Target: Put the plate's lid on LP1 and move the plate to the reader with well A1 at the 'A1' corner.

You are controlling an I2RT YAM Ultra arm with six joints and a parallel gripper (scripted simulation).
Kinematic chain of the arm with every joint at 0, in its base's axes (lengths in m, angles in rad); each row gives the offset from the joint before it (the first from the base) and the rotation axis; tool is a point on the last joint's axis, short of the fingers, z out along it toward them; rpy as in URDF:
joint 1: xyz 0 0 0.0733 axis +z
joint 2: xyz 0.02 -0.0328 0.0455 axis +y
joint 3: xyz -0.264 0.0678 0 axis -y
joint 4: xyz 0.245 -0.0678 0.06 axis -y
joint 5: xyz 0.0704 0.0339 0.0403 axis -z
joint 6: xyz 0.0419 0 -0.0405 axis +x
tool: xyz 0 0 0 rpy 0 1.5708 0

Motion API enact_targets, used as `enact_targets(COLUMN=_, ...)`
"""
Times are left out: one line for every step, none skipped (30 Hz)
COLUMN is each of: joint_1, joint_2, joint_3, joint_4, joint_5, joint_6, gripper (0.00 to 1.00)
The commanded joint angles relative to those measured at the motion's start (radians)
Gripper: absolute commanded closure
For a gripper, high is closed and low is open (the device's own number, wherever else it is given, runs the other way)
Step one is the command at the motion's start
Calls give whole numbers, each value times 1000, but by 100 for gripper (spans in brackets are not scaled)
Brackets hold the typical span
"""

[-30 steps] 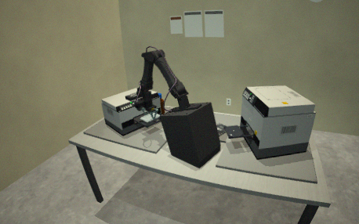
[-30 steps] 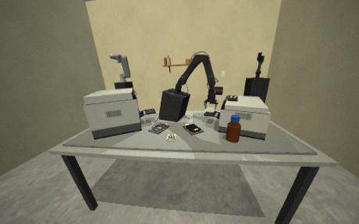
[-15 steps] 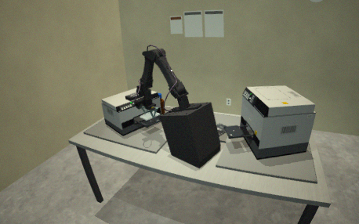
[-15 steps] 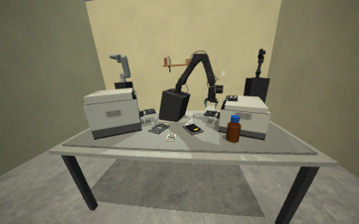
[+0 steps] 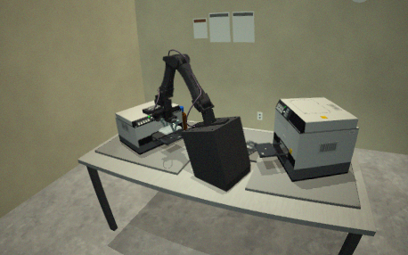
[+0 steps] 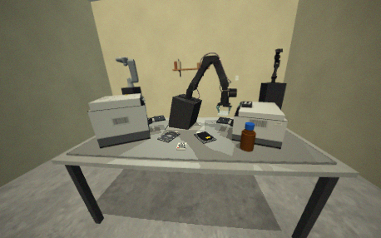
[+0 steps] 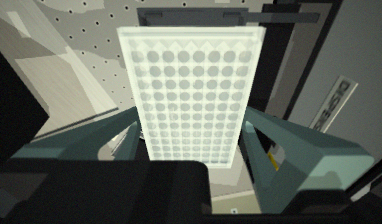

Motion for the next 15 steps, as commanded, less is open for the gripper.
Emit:
enact_targets(joint_1=-10, joint_2=-48, joint_3=35, joint_4=-31, joint_5=-10, joint_6=-4, gripper=14)
enact_targets(joint_1=-10, joint_2=-52, joint_3=36, joint_4=-37, joint_5=-11, joint_6=-3, gripper=14)
enact_targets(joint_1=-10, joint_2=-55, joint_3=38, joint_4=-43, joint_5=-11, joint_6=-2, gripper=14)
enact_targets(joint_1=-10, joint_2=-58, joint_3=41, joint_4=-50, joint_5=-11, joint_6=0, gripper=14)
enact_targets(joint_1=-10, joint_2=-61, joint_3=43, joint_4=-57, joint_5=-11, joint_6=1, gripper=14)
enact_targets(joint_1=-11, joint_2=-65, joint_3=45, joint_4=-64, joint_5=-11, joint_6=2, gripper=14)
enact_targets(joint_1=-11, joint_2=-68, joint_3=47, joint_4=-70, joint_5=-11, joint_6=3, gripper=14)
enact_targets(joint_1=-11, joint_2=-72, joint_3=48, joint_4=-75, joint_5=-12, joint_6=5, gripper=14)
enact_targets(joint_1=-11, joint_2=-72, joint_3=48, joint_4=-75, joint_5=-12, joint_6=5, gripper=14)
enact_targets(joint_1=-11, joint_2=-72, joint_3=48, joint_4=-75, joint_5=-12, joint_6=5, gripper=14)
enact_targets(joint_1=-10, joint_2=-76, joint_3=49, joint_4=-82, joint_5=-12, joint_6=6, gripper=14)
enact_targets(joint_1=-10, joint_2=-80, joint_3=48, joint_4=-88, joint_5=-12, joint_6=8, gripper=14)
enact_targets(joint_1=-10, joint_2=-85, joint_3=48, joint_4=-94, joint_5=-12, joint_6=8, gripper=14)
enact_targets(joint_1=-10, joint_2=-89, joint_3=47, joint_4=-99, joint_5=-12, joint_6=7, gripper=14)
enact_targets(joint_1=-10, joint_2=-94, joint_3=47, joint_4=-104, joint_5=-12, joint_6=7, gripper=14)
